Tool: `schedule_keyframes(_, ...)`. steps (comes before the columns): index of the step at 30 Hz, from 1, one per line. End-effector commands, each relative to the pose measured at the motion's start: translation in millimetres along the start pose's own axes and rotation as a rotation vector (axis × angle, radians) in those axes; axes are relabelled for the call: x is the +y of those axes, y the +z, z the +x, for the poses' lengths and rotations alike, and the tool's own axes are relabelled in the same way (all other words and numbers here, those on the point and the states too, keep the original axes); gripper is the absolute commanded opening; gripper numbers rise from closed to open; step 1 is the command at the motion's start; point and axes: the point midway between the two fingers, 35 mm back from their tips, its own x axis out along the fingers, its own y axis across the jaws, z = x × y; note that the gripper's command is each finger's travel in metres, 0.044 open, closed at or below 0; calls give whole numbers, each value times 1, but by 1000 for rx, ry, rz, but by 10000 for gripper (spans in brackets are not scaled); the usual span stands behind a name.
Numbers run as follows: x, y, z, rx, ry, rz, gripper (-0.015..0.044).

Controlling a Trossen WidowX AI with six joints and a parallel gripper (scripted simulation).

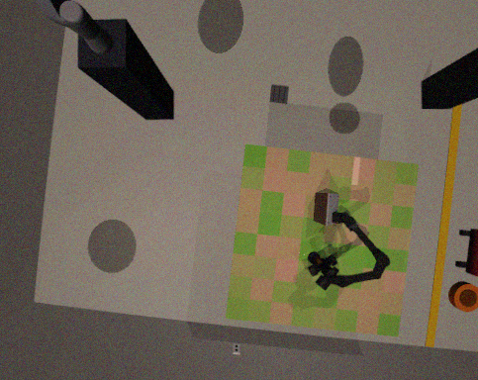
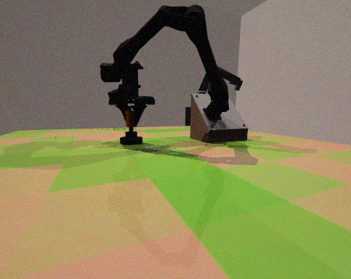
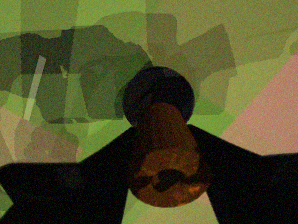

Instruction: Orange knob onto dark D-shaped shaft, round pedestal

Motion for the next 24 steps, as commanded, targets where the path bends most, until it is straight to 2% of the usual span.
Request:
schedule_keyframes(1, -2, 3, -3, -4, -9, 446, 0)
schedule_keyframes(9, -2, 7, -2, -6, -8, 885, 0)
schedule_keyframes(24, 0, 5, -3, -6, -8, 894, 0)
